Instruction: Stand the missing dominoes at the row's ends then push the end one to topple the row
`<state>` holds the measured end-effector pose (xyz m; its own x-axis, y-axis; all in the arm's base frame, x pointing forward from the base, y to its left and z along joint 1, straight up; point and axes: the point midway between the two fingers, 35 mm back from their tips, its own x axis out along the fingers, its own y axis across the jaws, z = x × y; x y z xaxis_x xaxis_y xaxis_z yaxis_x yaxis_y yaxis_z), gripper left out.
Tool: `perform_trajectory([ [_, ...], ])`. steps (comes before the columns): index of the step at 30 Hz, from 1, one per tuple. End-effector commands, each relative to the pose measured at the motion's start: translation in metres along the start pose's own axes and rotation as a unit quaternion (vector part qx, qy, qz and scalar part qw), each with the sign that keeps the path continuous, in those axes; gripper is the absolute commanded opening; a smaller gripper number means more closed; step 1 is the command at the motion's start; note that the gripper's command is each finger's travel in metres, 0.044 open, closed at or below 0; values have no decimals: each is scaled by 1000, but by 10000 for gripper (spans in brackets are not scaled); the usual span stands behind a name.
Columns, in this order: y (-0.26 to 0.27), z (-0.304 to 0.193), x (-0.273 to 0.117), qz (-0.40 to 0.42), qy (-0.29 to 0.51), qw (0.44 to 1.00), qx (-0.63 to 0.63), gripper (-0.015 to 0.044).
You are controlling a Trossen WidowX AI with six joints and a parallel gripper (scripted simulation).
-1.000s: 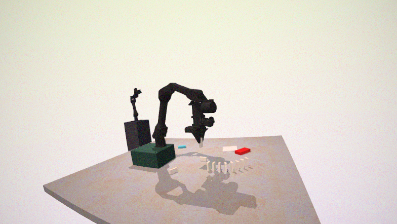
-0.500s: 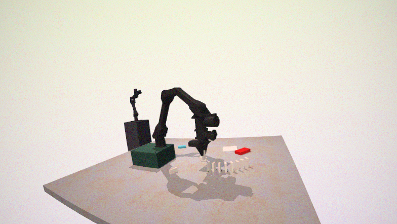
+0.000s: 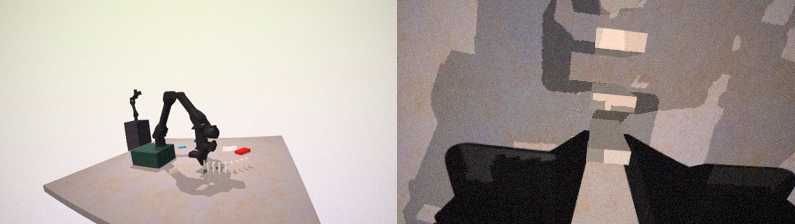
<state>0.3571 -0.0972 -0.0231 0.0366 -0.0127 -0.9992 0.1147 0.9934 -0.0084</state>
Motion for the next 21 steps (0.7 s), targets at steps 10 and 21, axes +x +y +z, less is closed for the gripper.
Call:
perform_trajectory([
  [10, 1, -1, 1, 2, 1, 1000, -3, 265],
  [21, 0, 2, -10, 2, 0, 1000, -3, 440],
])
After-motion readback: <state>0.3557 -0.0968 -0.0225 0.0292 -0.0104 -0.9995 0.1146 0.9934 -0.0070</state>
